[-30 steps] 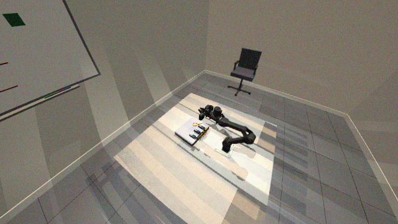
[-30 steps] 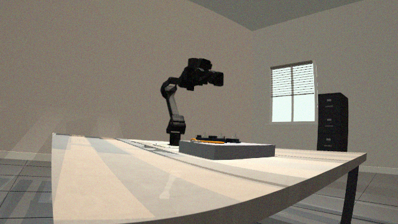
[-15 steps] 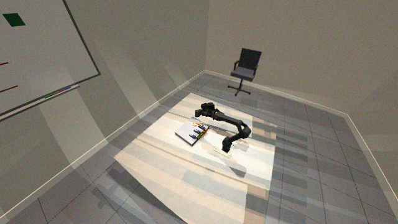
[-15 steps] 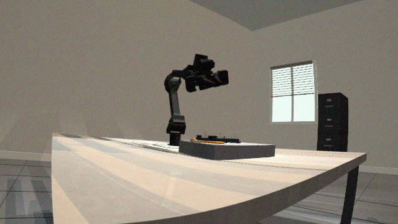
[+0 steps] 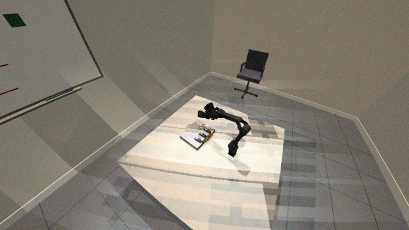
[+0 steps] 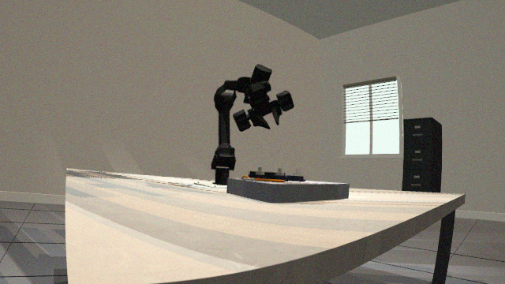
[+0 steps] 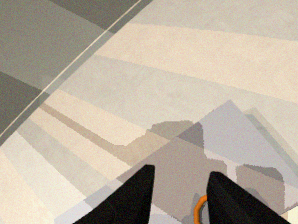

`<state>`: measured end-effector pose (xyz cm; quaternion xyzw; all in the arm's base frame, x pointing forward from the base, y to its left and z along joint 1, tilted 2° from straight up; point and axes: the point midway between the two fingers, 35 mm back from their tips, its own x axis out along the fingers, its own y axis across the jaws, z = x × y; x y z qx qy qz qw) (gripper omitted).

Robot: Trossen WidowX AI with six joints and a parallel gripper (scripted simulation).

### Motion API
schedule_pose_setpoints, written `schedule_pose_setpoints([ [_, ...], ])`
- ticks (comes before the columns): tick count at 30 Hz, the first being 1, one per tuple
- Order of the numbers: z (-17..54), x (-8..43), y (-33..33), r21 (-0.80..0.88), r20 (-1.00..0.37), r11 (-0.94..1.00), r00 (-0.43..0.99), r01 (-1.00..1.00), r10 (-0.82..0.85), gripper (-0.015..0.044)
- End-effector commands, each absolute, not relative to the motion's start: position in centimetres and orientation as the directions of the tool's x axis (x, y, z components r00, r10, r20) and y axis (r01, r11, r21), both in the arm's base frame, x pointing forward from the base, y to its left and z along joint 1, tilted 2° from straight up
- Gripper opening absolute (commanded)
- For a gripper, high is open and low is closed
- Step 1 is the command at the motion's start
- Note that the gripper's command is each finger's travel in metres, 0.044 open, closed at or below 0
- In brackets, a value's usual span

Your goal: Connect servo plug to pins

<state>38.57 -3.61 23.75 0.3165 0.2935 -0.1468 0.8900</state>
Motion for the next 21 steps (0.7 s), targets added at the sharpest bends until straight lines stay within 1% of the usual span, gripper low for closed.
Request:
schedule_pose_setpoints([
  [1, 22.2, 39.0, -4.5, 0.487, -0.701, 0.665, 0.707, 0.566, -0.088, 0.0115],
  [11, 19.0, 39.3, -5.8, 0.429, -0.852, 0.450, 0.517, 0.783, -0.087, 0.0115],
  [21, 16.2, 38.7, -7.0, 0.278, -0.952, 0.205, 0.297, 0.938, -0.068, 0.0115],
])
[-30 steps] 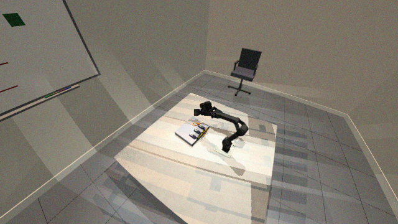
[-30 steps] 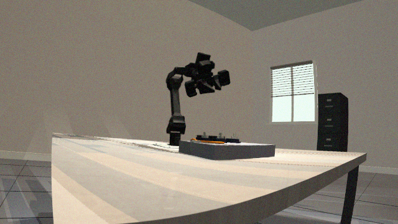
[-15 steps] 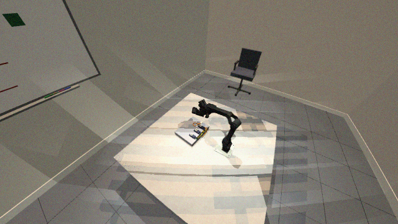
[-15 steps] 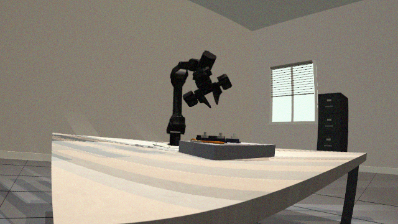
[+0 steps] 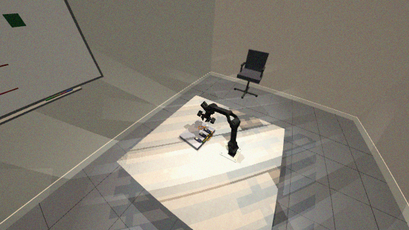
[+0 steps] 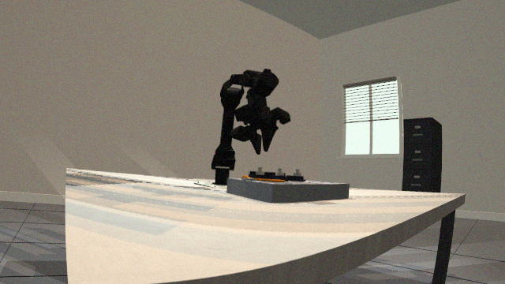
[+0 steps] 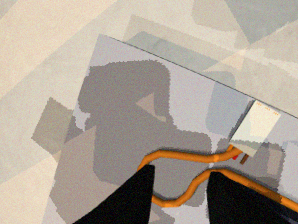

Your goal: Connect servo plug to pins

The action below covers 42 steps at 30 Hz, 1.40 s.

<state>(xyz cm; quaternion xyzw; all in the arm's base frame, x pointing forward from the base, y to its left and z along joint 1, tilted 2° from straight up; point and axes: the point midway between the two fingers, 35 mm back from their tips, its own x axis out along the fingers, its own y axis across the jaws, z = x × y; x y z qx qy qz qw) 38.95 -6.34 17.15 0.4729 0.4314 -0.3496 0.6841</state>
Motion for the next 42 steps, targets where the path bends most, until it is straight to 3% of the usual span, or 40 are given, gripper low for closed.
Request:
schedule_pose_setpoints([
  [1, 15.9, 38.6, -7.1, 0.259, -0.959, 0.179, 0.274, 0.949, -0.066, 0.0115],
  [11, 13.6, 37.6, -8.1, 0.056, -0.998, -0.058, 0.054, 0.997, -0.031, 0.0115],
  [42, 9.6, 37.8, -8.2, 0.052, -0.998, -0.063, 0.050, 0.997, -0.030, 0.0115],
])
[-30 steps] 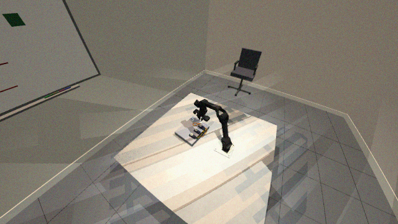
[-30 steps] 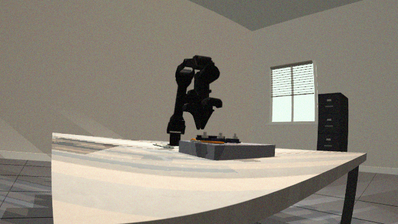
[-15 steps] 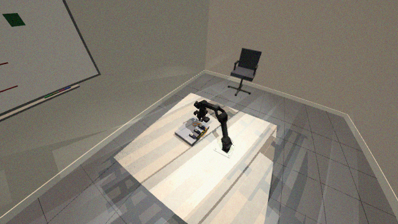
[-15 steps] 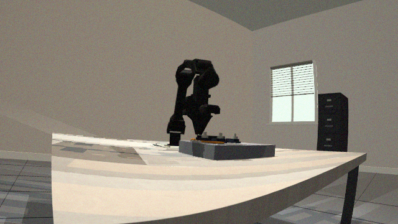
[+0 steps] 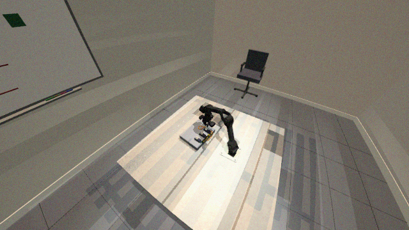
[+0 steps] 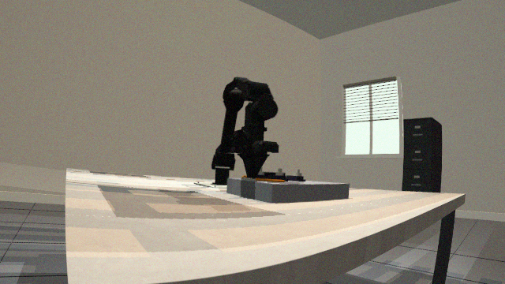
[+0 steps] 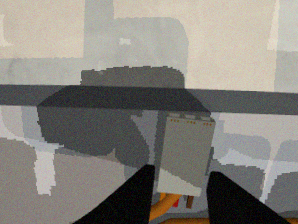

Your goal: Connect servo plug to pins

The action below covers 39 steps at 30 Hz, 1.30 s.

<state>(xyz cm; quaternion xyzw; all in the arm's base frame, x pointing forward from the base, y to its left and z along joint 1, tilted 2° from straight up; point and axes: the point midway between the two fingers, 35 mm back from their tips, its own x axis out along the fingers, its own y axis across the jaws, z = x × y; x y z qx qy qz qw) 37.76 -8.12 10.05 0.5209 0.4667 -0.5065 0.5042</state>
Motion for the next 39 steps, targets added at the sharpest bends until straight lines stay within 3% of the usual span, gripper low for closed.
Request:
schedule_pose_setpoints([
  [1, 9.6, 37.8, -8.2, 0.052, -0.998, -0.063, 0.050, 0.997, -0.030, 0.0089],
  [3, 9.6, 37.8, -8.2, 0.052, -0.998, -0.063, 0.050, 0.997, -0.030, 0.0036],
  [9, 9.7, 37.8, -8.2, 0.052, -0.998, -0.063, 0.050, 0.997, -0.030, 0.0000],
  [28, 15.5, 37.4, -8.0, 0.052, -0.998, -0.057, 0.050, 0.997, -0.030, 0.0000],
  [39, 16.2, 34.4, -5.5, 0.039, -0.998, 0.257, 0.048, 0.966, -0.028, 0.0000],
])
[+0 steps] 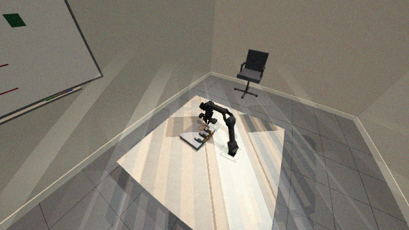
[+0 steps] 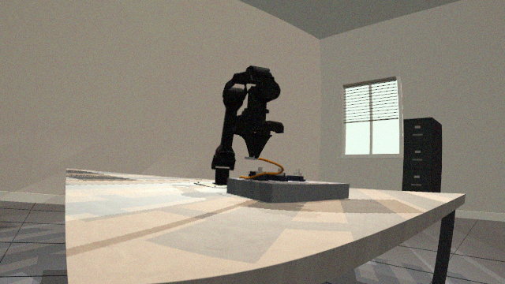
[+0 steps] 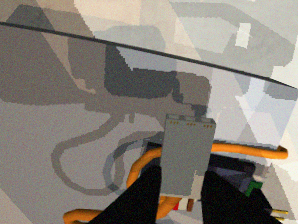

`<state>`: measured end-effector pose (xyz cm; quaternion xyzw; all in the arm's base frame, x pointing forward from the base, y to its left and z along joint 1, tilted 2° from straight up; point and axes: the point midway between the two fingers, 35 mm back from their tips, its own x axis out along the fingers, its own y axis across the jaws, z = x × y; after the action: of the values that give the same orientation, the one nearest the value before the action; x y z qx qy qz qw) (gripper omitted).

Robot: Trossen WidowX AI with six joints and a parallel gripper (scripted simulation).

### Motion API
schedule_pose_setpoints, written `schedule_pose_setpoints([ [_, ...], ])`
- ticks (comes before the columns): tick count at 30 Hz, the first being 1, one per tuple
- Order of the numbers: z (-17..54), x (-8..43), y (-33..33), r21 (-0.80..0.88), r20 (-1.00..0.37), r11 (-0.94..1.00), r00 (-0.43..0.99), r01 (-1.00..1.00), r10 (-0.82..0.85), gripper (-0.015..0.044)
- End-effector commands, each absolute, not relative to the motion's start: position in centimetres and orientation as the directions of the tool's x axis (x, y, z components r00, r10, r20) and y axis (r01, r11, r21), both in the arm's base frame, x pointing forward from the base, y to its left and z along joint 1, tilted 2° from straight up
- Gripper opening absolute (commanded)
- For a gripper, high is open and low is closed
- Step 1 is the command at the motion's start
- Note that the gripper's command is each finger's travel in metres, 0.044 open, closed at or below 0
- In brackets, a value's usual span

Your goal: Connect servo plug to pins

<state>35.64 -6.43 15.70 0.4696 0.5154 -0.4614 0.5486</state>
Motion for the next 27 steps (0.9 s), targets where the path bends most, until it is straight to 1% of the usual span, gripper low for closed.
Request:
schedule_pose_setpoints([
  [1, 16.3, 34.0, -5.2, 0.038, -0.998, 0.290, 0.048, 0.956, -0.028, 0.0000],
  [13, 16.5, 29.6, -2.5, 0.017, -0.999, 0.651, 0.045, 0.759, -0.026, 0.0000],
  [20, 16.2, 26.9, -1.2, 0.005, -0.999, 0.814, 0.043, 0.581, -0.025, 0.0000],
  [27, 15.7, 24.2, -0.1, -0.007, -0.999, 0.930, 0.041, 0.369, -0.024, 0.0000],
])
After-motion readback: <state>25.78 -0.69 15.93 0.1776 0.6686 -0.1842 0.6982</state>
